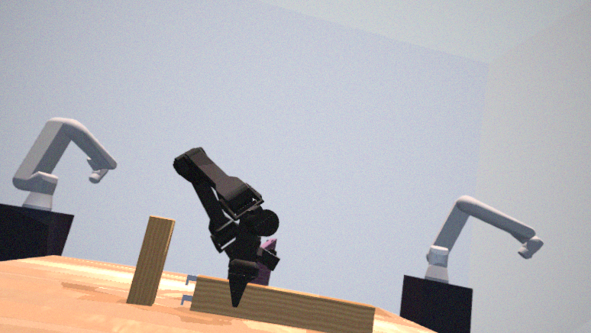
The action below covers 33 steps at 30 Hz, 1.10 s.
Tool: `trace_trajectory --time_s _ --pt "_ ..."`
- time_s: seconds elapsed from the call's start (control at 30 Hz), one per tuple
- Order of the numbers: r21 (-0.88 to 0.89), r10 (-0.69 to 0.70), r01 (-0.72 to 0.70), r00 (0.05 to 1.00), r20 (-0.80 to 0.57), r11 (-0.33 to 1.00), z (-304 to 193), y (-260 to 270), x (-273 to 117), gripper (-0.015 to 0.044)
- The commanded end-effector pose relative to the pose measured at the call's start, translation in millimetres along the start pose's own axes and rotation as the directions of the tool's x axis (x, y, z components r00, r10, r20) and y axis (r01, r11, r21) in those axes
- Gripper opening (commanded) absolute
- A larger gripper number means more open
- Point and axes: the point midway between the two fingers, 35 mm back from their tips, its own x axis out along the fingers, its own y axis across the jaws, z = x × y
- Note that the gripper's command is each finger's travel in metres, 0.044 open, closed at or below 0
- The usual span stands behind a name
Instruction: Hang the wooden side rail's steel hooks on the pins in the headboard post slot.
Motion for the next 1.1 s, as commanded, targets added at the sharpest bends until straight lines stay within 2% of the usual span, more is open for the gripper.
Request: trace_trajectory --time_s 0.0,1.07 --pt "0.001 0.0 0.0 1.0 0.0 1.0 0.0 0.1 0.0 0.0" --pt "0.006 -0.007 0.007 1.0 -0.003 1.0 0.1 0.1 -5.2 0.0"
